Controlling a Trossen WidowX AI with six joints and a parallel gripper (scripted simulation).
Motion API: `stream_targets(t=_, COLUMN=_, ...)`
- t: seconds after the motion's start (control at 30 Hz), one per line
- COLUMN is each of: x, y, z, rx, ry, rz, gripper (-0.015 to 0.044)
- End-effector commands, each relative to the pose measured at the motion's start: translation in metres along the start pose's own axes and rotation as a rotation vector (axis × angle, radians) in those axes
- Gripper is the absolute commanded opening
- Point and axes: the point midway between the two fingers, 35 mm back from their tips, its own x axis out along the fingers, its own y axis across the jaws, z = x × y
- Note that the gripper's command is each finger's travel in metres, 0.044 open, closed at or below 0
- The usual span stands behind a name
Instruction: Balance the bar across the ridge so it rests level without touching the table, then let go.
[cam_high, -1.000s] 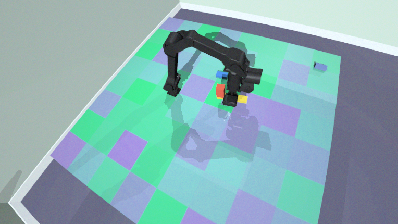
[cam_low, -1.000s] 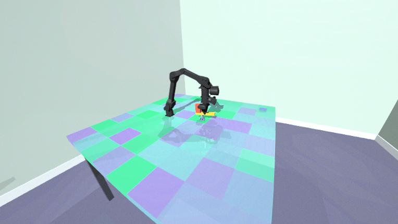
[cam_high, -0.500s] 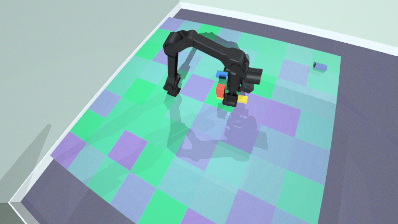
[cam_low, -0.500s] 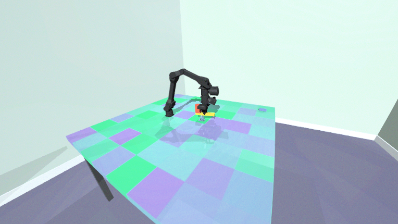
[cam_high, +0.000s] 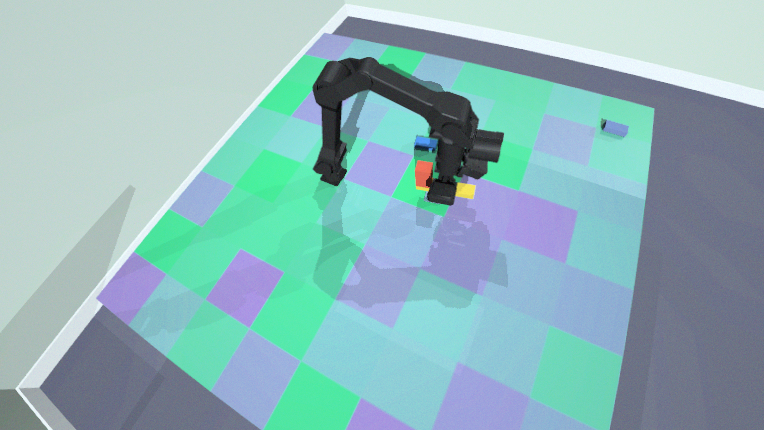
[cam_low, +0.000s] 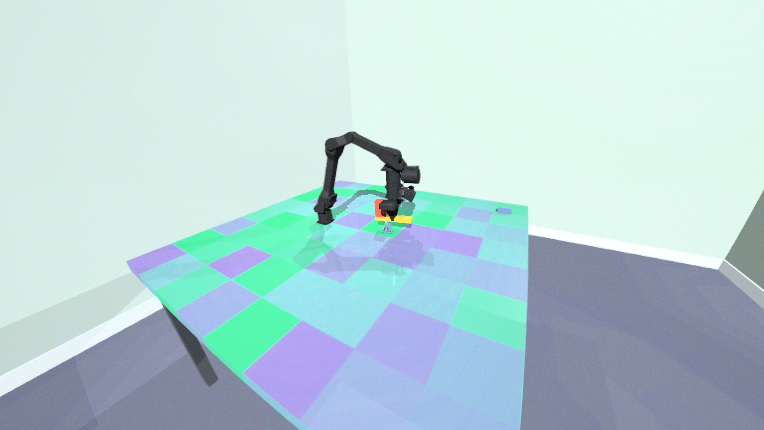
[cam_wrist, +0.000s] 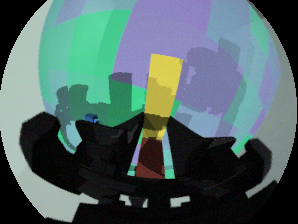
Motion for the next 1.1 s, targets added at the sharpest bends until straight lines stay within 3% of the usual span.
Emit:
stream_targets(t=0.0, x=0.0031, y=0.0003, z=0.0002, rx=0.003, ry=0.003, rz=0.002, gripper=0.0000)
stream_targets(t=1.07, x=-0.0006, y=0.0000, z=0.0011, rx=0.000, ry=-0.004, rz=0.000, gripper=0.0000)
